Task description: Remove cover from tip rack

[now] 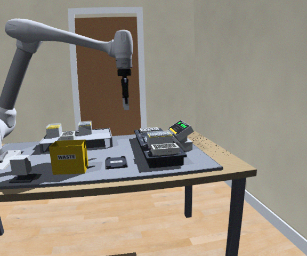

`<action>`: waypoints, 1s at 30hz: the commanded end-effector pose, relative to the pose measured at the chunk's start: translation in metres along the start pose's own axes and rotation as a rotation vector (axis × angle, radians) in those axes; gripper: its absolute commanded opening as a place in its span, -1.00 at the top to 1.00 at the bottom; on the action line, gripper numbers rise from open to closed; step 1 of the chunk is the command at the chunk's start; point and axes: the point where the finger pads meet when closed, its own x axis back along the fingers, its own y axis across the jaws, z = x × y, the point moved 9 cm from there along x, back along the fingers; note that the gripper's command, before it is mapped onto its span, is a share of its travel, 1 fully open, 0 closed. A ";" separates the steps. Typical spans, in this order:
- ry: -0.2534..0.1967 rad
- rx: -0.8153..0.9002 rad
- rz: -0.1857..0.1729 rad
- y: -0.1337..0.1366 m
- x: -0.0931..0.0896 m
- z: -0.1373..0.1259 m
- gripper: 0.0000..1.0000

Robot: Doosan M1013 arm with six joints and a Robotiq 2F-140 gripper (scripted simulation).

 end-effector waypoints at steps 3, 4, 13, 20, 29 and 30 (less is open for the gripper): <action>0.003 -0.002 -0.007 0.000 -0.003 0.001 -0.54; 0.003 -0.002 -0.007 0.000 -0.003 0.001 -0.54; 0.003 -0.002 -0.007 0.040 -0.002 0.002 -0.54; 0.003 -0.002 -0.007 0.065 -0.002 0.002 -0.54; 0.003 -0.002 -0.007 0.110 -0.002 0.003 -0.54; 0.003 -0.002 -0.007 0.115 -0.002 0.003 -0.54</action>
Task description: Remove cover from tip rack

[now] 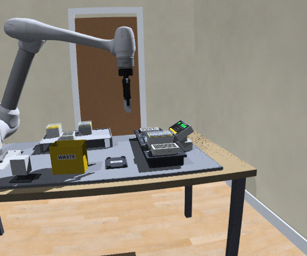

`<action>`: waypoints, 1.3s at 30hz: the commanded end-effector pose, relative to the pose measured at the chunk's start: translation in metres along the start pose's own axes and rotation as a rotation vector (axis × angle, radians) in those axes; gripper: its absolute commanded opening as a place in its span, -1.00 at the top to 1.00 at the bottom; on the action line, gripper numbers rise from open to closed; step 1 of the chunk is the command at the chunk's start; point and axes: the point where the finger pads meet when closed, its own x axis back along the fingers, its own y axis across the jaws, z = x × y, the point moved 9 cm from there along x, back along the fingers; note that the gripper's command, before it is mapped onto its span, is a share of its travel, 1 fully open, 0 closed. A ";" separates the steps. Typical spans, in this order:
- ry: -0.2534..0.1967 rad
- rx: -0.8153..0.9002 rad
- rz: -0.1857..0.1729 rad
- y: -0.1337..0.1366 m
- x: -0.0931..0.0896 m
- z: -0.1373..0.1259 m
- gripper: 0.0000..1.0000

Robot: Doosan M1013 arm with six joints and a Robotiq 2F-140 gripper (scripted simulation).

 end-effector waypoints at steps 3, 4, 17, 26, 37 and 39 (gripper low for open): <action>-0.001 -0.015 -0.004 0.030 -0.002 0.000 -0.54; -0.001 -0.015 -0.004 0.030 -0.002 0.000 -0.54; -0.001 -0.015 -0.004 0.030 -0.002 0.000 -0.54; -0.001 -0.015 -0.004 0.030 -0.002 0.000 -0.54; -0.001 -0.015 -0.004 0.030 -0.002 0.000 -0.54; -0.001 -0.015 -0.004 0.030 -0.002 0.000 -0.54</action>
